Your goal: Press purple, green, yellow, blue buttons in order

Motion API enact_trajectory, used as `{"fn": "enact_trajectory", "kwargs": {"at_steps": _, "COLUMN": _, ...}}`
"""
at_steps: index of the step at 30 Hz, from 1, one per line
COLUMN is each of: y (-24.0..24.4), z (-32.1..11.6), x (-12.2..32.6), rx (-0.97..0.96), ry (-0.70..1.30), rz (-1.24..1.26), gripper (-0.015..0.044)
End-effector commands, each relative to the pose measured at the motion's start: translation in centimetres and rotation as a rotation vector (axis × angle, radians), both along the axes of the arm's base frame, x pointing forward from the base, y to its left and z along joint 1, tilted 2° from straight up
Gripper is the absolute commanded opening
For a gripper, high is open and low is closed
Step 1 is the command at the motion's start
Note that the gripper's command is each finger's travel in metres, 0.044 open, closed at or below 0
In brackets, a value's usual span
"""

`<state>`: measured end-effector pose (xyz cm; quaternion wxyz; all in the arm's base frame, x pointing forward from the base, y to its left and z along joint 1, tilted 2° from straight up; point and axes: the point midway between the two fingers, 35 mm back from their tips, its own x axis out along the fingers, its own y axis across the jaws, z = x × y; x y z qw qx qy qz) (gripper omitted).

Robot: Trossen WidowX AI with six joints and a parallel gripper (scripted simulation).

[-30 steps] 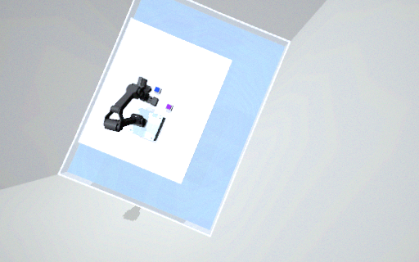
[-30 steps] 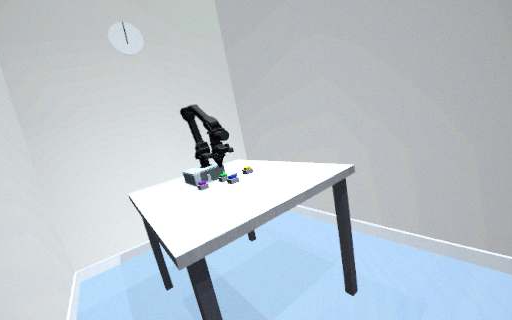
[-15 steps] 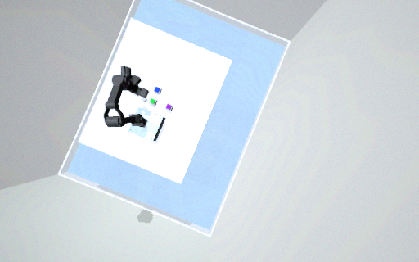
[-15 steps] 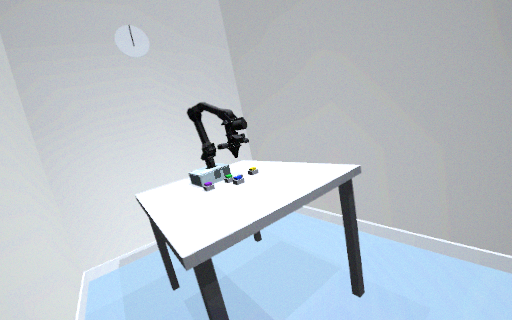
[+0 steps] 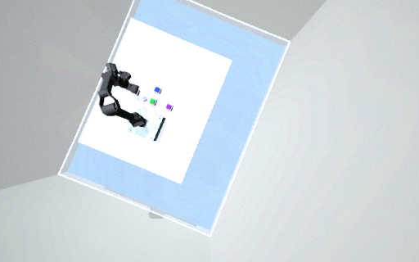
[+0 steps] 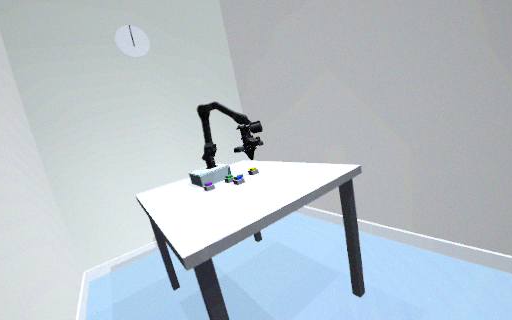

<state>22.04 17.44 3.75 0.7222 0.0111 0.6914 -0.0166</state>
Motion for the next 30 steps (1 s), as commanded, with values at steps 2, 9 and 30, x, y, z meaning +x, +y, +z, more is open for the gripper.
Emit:
{"fn": "enact_trajectory", "kwargs": {"at_steps": 2, "y": -0.4, "z": -2.3, "x": -0.5, "rx": -0.017, "ry": 0.021, "rz": -0.004, "gripper": 0.002}}
{"fn": "enact_trajectory", "kwargs": {"at_steps": 9, "y": -0.4, "z": -3.2, "x": -0.4, "rx": -0.017, "ry": 0.021, "rz": -0.004, "gripper": 0.002}}
{"fn": "enact_trajectory", "kwargs": {"at_steps": 30, "y": -0.5, "z": -5.6, "x": -0.4, "rx": -0.017, "ry": 0.021, "rz": -0.004, "gripper": 0.002}}
